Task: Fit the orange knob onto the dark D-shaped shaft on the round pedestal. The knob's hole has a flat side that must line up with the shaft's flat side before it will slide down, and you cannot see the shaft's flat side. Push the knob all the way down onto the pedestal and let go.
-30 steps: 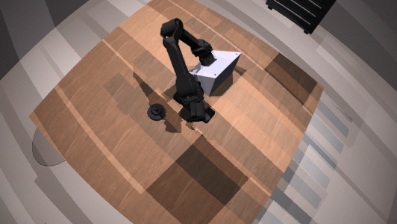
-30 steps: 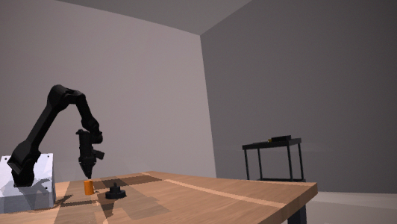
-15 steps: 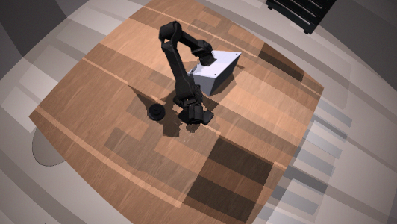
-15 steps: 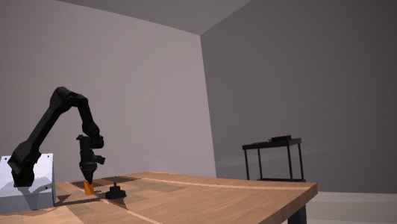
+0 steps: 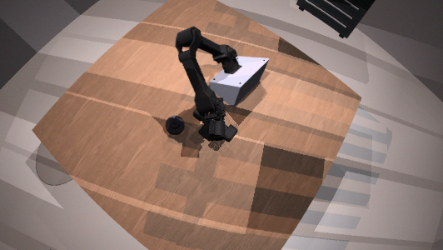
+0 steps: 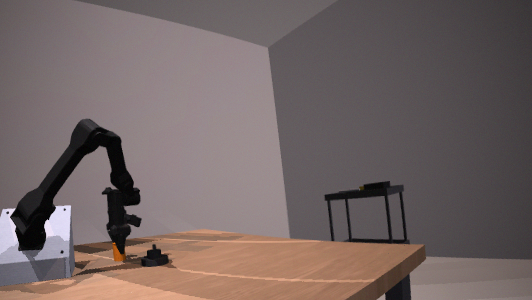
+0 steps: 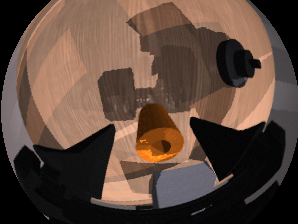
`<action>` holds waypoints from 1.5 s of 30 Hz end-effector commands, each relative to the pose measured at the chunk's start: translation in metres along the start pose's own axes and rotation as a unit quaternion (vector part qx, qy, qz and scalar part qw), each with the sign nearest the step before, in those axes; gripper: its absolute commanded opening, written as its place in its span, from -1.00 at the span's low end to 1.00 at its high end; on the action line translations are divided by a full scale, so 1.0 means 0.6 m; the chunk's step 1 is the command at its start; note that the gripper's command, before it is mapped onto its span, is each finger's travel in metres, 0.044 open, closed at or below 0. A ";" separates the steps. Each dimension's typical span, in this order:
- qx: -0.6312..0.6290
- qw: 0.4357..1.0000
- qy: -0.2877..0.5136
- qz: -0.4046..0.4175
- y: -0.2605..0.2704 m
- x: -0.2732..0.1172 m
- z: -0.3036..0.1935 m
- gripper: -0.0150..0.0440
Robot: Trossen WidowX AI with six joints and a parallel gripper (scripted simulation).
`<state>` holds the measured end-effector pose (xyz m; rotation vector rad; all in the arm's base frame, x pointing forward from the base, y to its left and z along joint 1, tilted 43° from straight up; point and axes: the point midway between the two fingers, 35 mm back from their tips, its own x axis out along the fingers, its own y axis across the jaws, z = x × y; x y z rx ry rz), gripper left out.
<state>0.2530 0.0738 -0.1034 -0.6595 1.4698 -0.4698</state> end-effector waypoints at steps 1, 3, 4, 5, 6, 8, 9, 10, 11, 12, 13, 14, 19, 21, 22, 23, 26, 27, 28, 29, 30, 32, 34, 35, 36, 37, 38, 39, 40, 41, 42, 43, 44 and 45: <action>-0.004 1.000 0.004 -0.004 -0.003 0.015 -0.005 1.00; -0.004 1.000 0.004 -0.004 -0.003 0.020 -0.005 1.00; -0.004 1.000 0.004 -0.004 -0.004 0.023 -0.005 1.00; -0.004 1.000 0.004 -0.004 -0.004 0.025 -0.006 1.00; -0.004 1.000 0.004 -0.004 -0.004 0.028 -0.006 1.00; -0.004 1.000 0.004 -0.004 -0.004 0.031 -0.006 1.00; -0.004 1.000 0.004 -0.004 -0.004 0.031 -0.006 1.00; -0.004 1.000 0.004 -0.004 -0.004 0.031 -0.006 0.91; -0.004 1.000 0.004 -0.004 -0.004 0.031 -0.006 0.82; -0.004 1.000 0.004 -0.004 -0.004 0.031 -0.006 0.73; -0.004 1.000 0.004 -0.004 -0.004 0.031 -0.006 0.64; -0.004 1.000 0.004 -0.004 -0.004 0.031 -0.006 0.56; -0.004 1.000 0.004 -0.004 -0.004 0.031 -0.006 0.11; -0.004 1.000 0.004 -0.004 -0.004 0.031 -0.006 0.06; -0.004 1.000 0.004 -0.004 -0.004 0.031 -0.006 0.04; -0.004 1.000 0.004 -0.004 -0.004 0.031 -0.006 0.02; -0.004 1.000 0.004 -0.004 -0.004 0.031 -0.006 -0.11; -0.004 1.000 0.002 -0.002 -0.003 0.030 -0.005 -0.20; -0.006 1.000 -0.003 0.005 0.001 0.025 0.000 -0.29; -0.010 1.000 -0.013 0.016 0.007 0.016 0.008 -0.38; -0.011 1.000 -0.016 0.020 0.010 0.006 0.012 -0.47; -0.011 1.000 -0.014 0.019 0.013 -0.012 0.013 -0.49; -0.010 1.000 -0.012 0.019 0.015 -0.029 0.014 -0.49; -0.010 1.000 -0.011 0.018 0.016 -0.038 0.014 -0.49; -0.010 1.000 -0.010 0.018 0.017 -0.047 0.014 -0.49; -0.010 1.000 -0.009 0.017 0.018 -0.057 0.014 -0.49; -0.010 1.000 -0.008 0.016 0.019 -0.069 0.013 -0.49; -0.009 1.000 -0.007 0.015 0.020 -0.080 0.012 -0.49; -0.009 1.000 -0.006 0.014 0.020 -0.091 0.011 -0.49; -0.009 1.000 -0.004 0.013 0.020 -0.103 0.010 -0.49; -0.008 1.000 -0.003 0.012 0.020 -0.115 0.008 -0.49; -0.008 1.000 -0.002 0.010 0.020 -0.126 0.007 -0.49; -0.007 1.000 -0.001 0.009 0.020 -0.138 0.005 -0.49; -0.007 1.000 0.000 0.007 0.019 -0.150 0.002 -0.49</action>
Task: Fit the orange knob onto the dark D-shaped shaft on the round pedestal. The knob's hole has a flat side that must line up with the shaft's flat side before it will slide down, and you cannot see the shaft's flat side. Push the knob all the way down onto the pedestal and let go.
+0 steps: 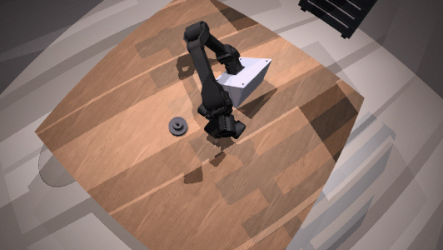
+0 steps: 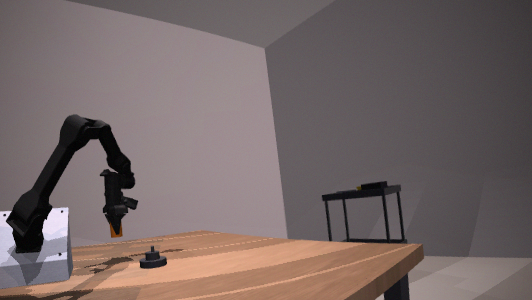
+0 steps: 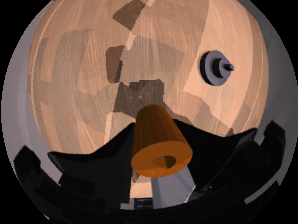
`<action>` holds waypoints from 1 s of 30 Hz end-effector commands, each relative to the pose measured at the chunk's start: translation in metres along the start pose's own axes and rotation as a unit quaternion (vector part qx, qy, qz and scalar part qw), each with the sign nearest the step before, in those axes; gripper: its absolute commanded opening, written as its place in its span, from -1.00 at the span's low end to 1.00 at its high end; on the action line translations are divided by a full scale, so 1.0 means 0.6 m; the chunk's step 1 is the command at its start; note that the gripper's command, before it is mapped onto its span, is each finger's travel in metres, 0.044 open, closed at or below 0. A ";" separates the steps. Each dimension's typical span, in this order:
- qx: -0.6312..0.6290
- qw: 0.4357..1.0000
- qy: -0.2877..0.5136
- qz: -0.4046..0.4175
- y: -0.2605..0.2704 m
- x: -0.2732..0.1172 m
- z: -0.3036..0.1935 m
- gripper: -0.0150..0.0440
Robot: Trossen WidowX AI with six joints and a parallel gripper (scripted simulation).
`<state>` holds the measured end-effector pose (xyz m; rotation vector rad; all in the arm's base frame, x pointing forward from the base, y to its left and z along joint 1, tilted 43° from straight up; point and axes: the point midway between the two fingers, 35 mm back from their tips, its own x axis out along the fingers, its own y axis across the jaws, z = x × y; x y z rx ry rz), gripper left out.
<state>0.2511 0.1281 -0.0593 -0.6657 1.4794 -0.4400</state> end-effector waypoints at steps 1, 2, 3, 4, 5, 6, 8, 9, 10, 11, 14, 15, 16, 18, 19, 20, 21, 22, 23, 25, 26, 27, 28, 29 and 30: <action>0.005 1.000 0.002 -0.003 0.001 -0.047 -0.006 -0.49; 0.006 1.000 0.003 -0.005 0.000 -0.059 -0.009 -0.49; 0.006 1.000 0.004 -0.007 -0.001 -0.071 -0.012 -0.49; 0.007 1.000 0.005 -0.008 -0.002 -0.081 -0.015 -0.49; 0.007 1.000 0.006 -0.009 -0.002 -0.087 -0.016 -0.49; 0.007 1.000 0.006 -0.010 -0.003 -0.089 -0.017 -0.49; 0.007 1.000 0.006 -0.010 -0.003 -0.089 -0.017 -0.49; 0.007 1.000 0.006 -0.009 -0.003 -0.088 -0.016 -0.49; 0.007 1.000 0.006 -0.009 -0.004 -0.088 -0.015 -0.49; 0.007 1.000 0.006 -0.009 -0.007 -0.087 -0.012 -0.49; 0.006 1.000 0.006 -0.007 -0.016 -0.084 -0.003 -0.49; 0.005 1.000 0.006 -0.006 -0.019 -0.084 0.000 -0.49; 0.005 1.000 0.006 -0.005 -0.023 -0.083 0.003 -0.49; 0.004 1.000 0.006 -0.004 -0.029 -0.080 0.009 -0.49; 0.004 1.000 0.006 -0.004 -0.032 -0.080 0.012 -0.49; 0.004 1.000 0.006 -0.003 -0.035 -0.079 0.014 -0.49; 0.004 1.000 0.006 -0.002 -0.039 -0.078 0.017 -0.49; 0.004 1.000 0.007 -0.001 -0.042 -0.077 0.020 -0.49; 0.004 1.000 0.007 0.000 -0.045 -0.076 0.022 -0.49; 0.004 1.000 0.007 0.001 -0.052 -0.074 0.027 -0.49; 0.004 1.000 0.008 0.002 -0.055 -0.073 0.030 -0.49; 0.004 1.000 0.008 0.003 -0.058 -0.072 0.033 -0.49; 0.004 1.000 0.008 0.003 -0.062 -0.071 0.035 -0.49; 0.004 1.000 0.008 0.003 -0.065 -0.070 0.038 -0.49; 0.004 1.000 0.008 0.004 -0.069 -0.068 0.041 -0.49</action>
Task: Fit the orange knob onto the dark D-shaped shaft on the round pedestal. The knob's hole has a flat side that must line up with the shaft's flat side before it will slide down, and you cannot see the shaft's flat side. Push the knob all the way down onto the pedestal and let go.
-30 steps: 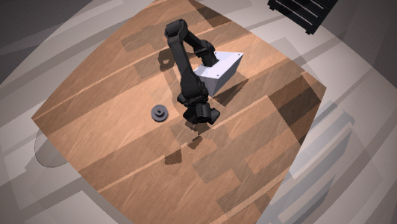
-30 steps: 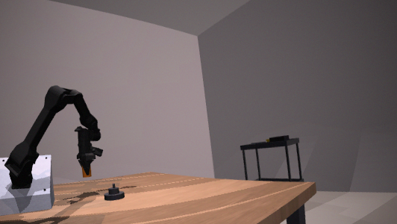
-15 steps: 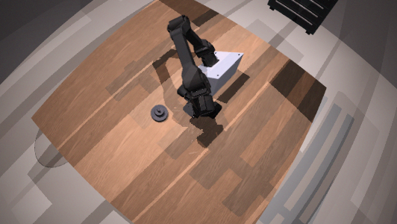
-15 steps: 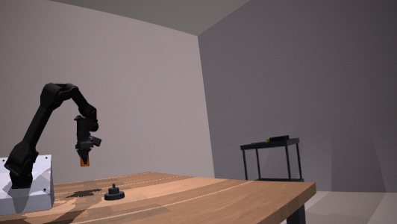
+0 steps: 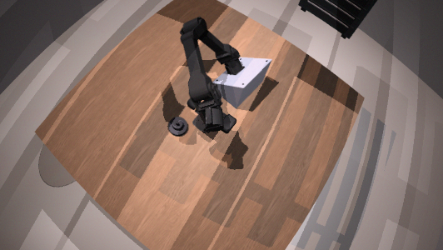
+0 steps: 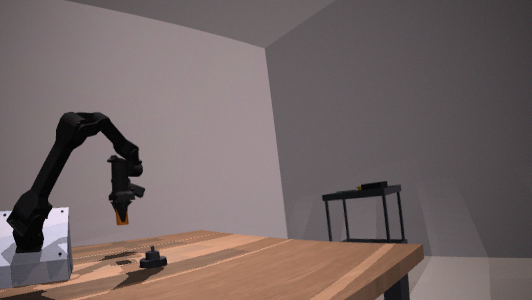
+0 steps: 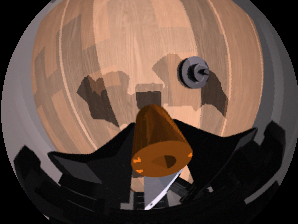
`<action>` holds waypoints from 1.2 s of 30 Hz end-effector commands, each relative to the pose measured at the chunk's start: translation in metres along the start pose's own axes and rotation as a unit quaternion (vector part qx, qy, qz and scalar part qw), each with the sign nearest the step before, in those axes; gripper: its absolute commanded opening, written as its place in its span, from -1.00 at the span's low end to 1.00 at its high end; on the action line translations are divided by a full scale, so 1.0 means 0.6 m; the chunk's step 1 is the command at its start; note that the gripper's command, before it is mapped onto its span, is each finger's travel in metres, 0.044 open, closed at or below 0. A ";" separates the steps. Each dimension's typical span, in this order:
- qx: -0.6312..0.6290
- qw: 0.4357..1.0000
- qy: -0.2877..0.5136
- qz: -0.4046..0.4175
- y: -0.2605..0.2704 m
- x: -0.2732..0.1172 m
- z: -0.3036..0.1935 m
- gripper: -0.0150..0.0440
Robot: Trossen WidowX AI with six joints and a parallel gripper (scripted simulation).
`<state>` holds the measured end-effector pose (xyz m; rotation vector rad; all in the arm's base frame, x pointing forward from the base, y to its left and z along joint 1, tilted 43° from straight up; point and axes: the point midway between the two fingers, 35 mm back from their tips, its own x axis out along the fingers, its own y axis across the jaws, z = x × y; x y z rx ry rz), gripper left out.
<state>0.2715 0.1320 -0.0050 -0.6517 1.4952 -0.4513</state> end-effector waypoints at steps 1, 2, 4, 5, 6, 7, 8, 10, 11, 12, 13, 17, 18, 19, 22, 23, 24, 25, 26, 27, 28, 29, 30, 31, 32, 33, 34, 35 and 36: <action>-0.001 1.000 -0.002 0.002 -0.015 0.003 0.012 -0.49; -0.001 1.000 -0.002 0.002 -0.018 0.004 0.015 -0.49; -0.001 1.000 -0.003 0.002 -0.026 0.007 0.021 -0.49; -0.001 1.000 -0.003 0.002 -0.030 0.008 0.024 -0.49; -0.001 1.000 -0.003 0.002 -0.034 0.009 0.027 -0.49; -0.001 1.000 -0.004 0.002 -0.038 0.010 0.029 -0.49; -0.001 1.000 -0.004 0.002 -0.042 0.011 0.032 -0.49; -0.001 1.000 -0.004 0.002 -0.050 0.014 0.037 -0.49; -0.001 1.000 -0.005 0.002 -0.054 0.015 0.040 -0.49; -0.001 1.000 -0.005 0.002 -0.058 0.016 0.043 -0.49; -0.001 1.000 -0.005 0.002 -0.062 0.018 0.045 -0.49; 0.000 1.000 -0.006 0.001 -0.079 0.023 0.055 -0.49; 0.000 1.000 -0.006 0.000 -0.083 0.024 0.057 -0.49; 0.000 1.000 -0.006 0.000 -0.087 0.026 0.059 -0.49; 0.001 1.000 -0.006 0.000 -0.099 0.030 0.065 -0.49; 0.001 1.000 -0.006 0.000 -0.103 0.031 0.067 -0.49; 0.001 1.000 -0.006 0.000 -0.107 0.032 0.068 -0.49; 0.001 1.000 -0.006 0.000 -0.111 0.034 0.070 -0.49; 0.001 1.000 -0.006 -0.001 -0.115 0.035 0.072 -0.49; 0.001 1.000 -0.006 -0.001 -0.119 0.037 0.073 -0.49; 0.002 1.000 -0.006 -0.001 -0.123 0.038 0.075 -0.49; 0.002 1.000 -0.006 -0.002 -0.127 0.039 0.077 -0.49; 0.002 1.000 -0.006 -0.002 -0.132 0.041 0.079 -0.49; 0.002 1.000 -0.006 -0.003 -0.137 0.042 0.081 -0.49; 0.002 1.000 -0.006 -0.004 -0.142 0.044 0.083 -0.49; 0.002 1.000 -0.006 -0.005 -0.146 0.045 0.085 -0.49; 0.002 1.000 -0.006 -0.006 -0.151 0.047 0.086 -0.49; 0.002 1.000 -0.006 -0.006 -0.156 0.048 0.088 -0.49; 0.003 1.000 -0.006 -0.007 -0.161 0.050 0.090 -0.49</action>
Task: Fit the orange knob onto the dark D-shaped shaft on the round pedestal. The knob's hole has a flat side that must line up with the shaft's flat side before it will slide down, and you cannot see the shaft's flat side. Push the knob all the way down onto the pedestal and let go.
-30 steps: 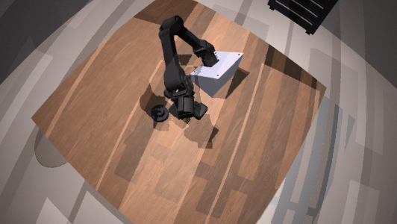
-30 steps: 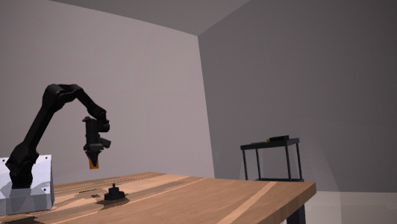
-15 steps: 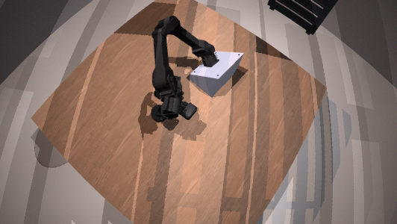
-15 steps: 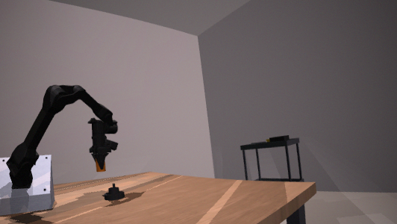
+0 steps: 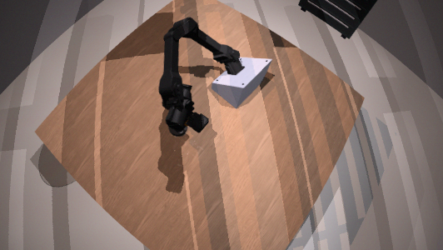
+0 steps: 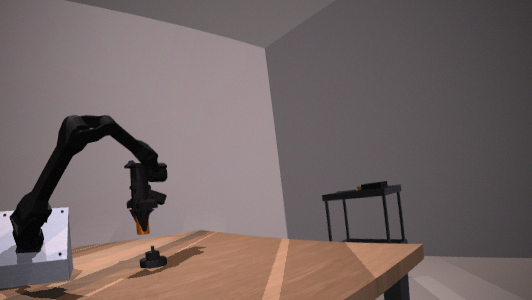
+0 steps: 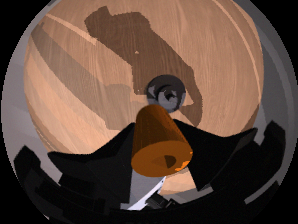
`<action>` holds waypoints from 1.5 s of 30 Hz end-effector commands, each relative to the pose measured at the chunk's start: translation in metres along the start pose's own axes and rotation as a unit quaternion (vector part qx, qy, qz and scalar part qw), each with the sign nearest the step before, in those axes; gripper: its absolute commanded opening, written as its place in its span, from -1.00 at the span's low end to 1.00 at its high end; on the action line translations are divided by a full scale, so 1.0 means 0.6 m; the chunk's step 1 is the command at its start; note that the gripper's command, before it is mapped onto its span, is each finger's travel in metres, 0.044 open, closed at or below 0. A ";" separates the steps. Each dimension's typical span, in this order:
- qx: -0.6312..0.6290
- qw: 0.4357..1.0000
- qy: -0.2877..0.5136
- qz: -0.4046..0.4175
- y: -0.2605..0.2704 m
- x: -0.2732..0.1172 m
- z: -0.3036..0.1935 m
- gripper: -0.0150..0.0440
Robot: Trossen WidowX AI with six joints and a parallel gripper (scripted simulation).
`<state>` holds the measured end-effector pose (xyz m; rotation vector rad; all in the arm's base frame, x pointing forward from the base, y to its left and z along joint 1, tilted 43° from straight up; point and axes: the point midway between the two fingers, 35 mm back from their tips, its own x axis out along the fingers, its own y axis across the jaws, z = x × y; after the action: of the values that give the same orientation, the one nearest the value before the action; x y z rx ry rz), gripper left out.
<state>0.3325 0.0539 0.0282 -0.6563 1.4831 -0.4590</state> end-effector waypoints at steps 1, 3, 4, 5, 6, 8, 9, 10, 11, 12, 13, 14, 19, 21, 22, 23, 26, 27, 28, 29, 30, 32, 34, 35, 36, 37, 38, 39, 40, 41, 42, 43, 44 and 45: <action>0.000 1.000 -0.002 -0.003 -0.020 0.005 0.008 -0.49; 0.000 1.000 -0.002 -0.005 -0.030 0.008 0.011 -0.49; 0.001 1.000 -0.002 -0.006 -0.035 0.010 0.013 -0.49; 0.001 1.000 -0.002 -0.007 -0.039 0.011 0.014 -0.49; 0.001 1.000 -0.002 -0.008 -0.044 0.013 0.016 -0.49; 0.001 1.000 -0.001 -0.010 -0.055 0.016 0.018 -0.49; 0.001 1.000 -0.001 -0.011 -0.059 0.018 0.020 -0.49; 0.001 1.000 -0.001 -0.012 -0.061 0.018 0.020 -0.49; 0.001 1.000 -0.001 -0.012 -0.062 0.019 0.020 -0.49; 0.001 1.000 -0.001 -0.012 -0.062 0.020 0.020 -0.49; 0.001 1.000 -0.001 -0.012 -0.062 0.022 0.020 -0.49; 0.001 1.000 -0.001 -0.012 -0.062 0.024 0.021 -0.49; 0.001 1.000 -0.001 -0.012 -0.063 0.048 0.021 -0.49; 0.001 1.000 -0.001 -0.013 -0.063 0.059 0.020 -0.49; 0.001 1.000 -0.001 -0.013 -0.063 0.061 0.020 -0.49; 0.001 1.000 -0.001 -0.013 -0.063 0.062 0.020 -0.49; 0.003 1.000 -0.001 -0.013 -0.064 0.059 0.021 -0.49; 0.004 1.000 -0.001 -0.013 -0.064 0.057 0.021 -0.49; 0.004 1.000 -0.001 -0.013 -0.064 0.056 0.022 -0.49; 0.004 1.000 -0.001 -0.013 -0.064 0.056 0.022 -0.49; 0.004 1.000 -0.001 -0.013 -0.064 0.057 0.022 -0.49; 0.004 1.000 -0.001 -0.013 -0.064 0.059 0.021 -0.49; 0.004 1.000 -0.001 -0.013 -0.065 0.060 0.021 -0.49; 0.004 1.000 -0.001 -0.013 -0.065 0.060 0.021 -0.49; 0.004 1.000 -0.001 -0.013 -0.065 0.061 0.020 -0.49; 0.004 1.000 -0.001 -0.013 -0.065 0.061 0.020 -0.49; 0.004 1.000 -0.001 -0.013 -0.065 0.062 0.020 -0.49; 0.004 1.000 -0.001 -0.013 -0.065 0.062 0.020 -0.49; 0.004 1.000 -0.001 -0.013 -0.064 0.062 0.020 -0.49; 0.004 1.000 -0.001 -0.013 -0.064 0.061 0.020 -0.49; 0.004 1.000 -0.001 -0.013 -0.064 0.061 0.020 -0.49; 0.004 1.000 -0.001 -0.013 -0.064 0.061 0.020 -0.49; 0.004 1.000 -0.001 -0.013 -0.064 0.061 0.020 -0.49; 0.004 1.000 -0.001 -0.013 -0.064 0.062 0.020 -0.49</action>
<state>0.3507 0.0030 0.0252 -0.6629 1.4710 -0.4852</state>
